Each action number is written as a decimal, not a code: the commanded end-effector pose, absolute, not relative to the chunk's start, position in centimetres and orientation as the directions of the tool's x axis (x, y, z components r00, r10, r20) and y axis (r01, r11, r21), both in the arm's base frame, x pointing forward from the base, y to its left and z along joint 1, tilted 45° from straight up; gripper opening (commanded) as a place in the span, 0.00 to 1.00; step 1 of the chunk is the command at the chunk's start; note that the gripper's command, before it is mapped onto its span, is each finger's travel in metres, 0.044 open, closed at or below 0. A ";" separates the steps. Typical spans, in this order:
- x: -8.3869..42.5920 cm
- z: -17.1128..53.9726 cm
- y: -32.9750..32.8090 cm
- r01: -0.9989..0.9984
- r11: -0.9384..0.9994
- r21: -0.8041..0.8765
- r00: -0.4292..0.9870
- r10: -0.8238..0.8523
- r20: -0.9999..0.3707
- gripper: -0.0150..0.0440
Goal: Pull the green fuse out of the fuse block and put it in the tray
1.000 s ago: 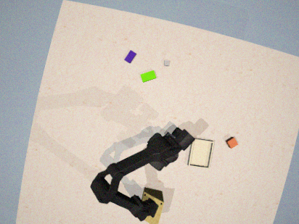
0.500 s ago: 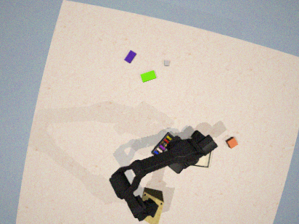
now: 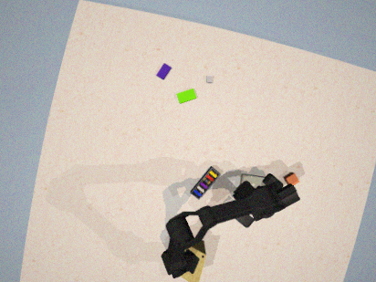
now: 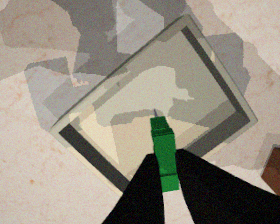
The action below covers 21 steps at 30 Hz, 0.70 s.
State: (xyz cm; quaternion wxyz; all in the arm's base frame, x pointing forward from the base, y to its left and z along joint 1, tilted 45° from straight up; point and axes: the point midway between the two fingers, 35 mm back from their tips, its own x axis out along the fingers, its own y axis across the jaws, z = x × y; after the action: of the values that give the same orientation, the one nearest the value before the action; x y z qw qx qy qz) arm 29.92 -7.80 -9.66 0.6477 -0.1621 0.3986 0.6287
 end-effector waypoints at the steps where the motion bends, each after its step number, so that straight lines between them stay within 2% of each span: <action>1: 29.8 -10.5 -8.7 -0.946 0.152 0.285 -0.108 0.683 -0.722 0.25; 21: 29.6 -12.4 -6.9 -0.947 0.152 0.285 -0.107 0.684 -0.722 0.25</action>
State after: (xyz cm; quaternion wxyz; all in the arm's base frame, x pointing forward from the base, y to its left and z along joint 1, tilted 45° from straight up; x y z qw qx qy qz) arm 29.79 -7.38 -12.01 0.6463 -0.1706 0.3956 0.6298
